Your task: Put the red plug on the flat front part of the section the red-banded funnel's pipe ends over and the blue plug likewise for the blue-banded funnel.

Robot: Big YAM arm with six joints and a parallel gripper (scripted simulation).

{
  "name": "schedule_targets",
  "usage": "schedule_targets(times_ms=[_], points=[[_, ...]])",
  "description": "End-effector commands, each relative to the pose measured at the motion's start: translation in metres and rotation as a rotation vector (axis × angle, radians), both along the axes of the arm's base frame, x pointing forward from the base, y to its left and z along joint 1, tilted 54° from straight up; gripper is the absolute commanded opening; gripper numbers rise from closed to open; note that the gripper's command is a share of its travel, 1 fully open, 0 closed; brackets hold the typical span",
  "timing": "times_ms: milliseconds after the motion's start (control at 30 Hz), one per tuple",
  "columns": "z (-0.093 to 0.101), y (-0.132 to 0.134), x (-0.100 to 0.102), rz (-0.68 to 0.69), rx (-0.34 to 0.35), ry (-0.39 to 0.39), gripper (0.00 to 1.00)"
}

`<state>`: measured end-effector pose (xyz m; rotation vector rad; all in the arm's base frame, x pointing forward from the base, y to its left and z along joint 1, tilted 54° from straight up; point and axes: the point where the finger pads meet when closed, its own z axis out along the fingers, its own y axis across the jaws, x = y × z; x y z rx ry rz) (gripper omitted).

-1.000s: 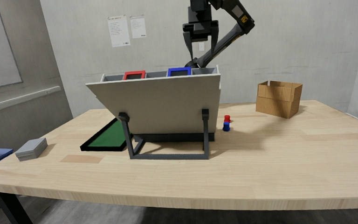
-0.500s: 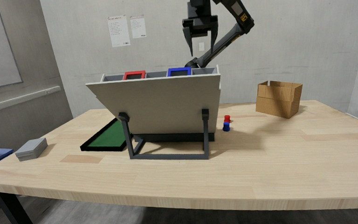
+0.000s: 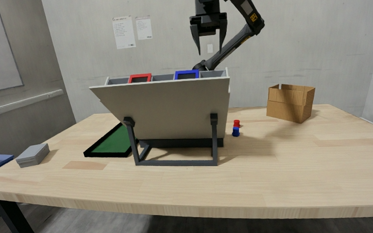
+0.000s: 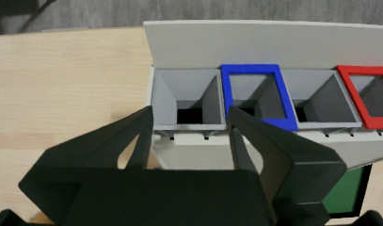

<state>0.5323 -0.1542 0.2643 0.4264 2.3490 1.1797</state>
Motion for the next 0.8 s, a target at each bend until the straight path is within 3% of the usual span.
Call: schedule_targets(times_ms=[0, 767], points=[[0.0161, -0.0145, 0.0065, -0.010, -0.021, -0.039, 0.59], [0.0168, -0.0150, 0.0068, -0.010, -0.014, -0.025, 0.59]])
